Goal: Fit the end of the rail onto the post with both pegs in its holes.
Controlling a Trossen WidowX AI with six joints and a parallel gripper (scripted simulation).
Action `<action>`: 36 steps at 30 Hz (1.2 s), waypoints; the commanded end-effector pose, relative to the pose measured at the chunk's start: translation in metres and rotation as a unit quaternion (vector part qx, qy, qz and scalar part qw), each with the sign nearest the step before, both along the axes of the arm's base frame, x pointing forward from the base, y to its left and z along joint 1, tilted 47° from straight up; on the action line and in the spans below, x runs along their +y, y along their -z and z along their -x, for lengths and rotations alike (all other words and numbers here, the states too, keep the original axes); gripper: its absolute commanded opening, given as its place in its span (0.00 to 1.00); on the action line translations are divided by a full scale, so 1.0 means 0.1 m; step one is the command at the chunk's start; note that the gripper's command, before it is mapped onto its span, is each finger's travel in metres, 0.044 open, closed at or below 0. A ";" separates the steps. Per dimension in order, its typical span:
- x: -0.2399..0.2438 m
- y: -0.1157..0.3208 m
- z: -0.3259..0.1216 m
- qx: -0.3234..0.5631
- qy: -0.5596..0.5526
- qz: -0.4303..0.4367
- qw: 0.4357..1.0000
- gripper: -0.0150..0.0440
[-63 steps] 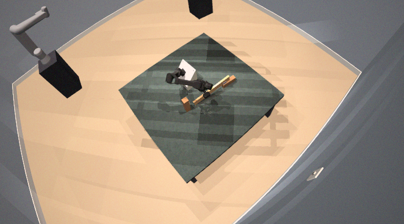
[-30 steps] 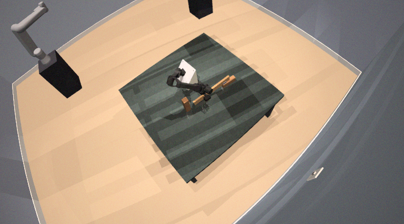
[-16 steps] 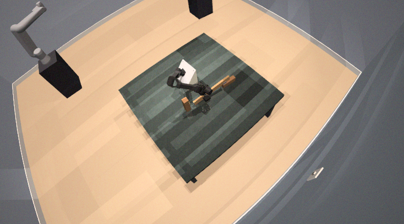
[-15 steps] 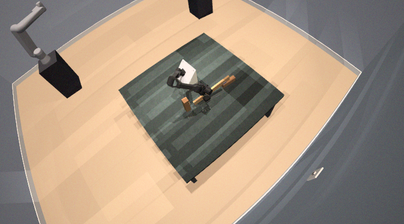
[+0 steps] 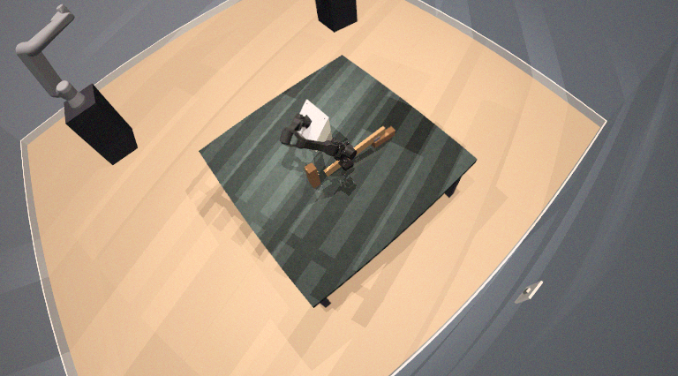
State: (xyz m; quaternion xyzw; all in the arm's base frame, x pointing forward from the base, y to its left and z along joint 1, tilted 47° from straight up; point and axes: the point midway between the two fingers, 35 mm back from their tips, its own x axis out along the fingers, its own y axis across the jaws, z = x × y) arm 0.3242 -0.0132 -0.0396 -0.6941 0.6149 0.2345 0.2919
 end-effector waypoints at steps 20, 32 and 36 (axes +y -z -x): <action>0.04 -0.04 0.01 0.000 -0.001 0.002 1.000 0.25; 0.09 -0.08 0.00 0.000 -0.001 0.001 1.000 0.25; 0.10 -0.09 0.00 0.000 -0.001 0.001 1.000 0.25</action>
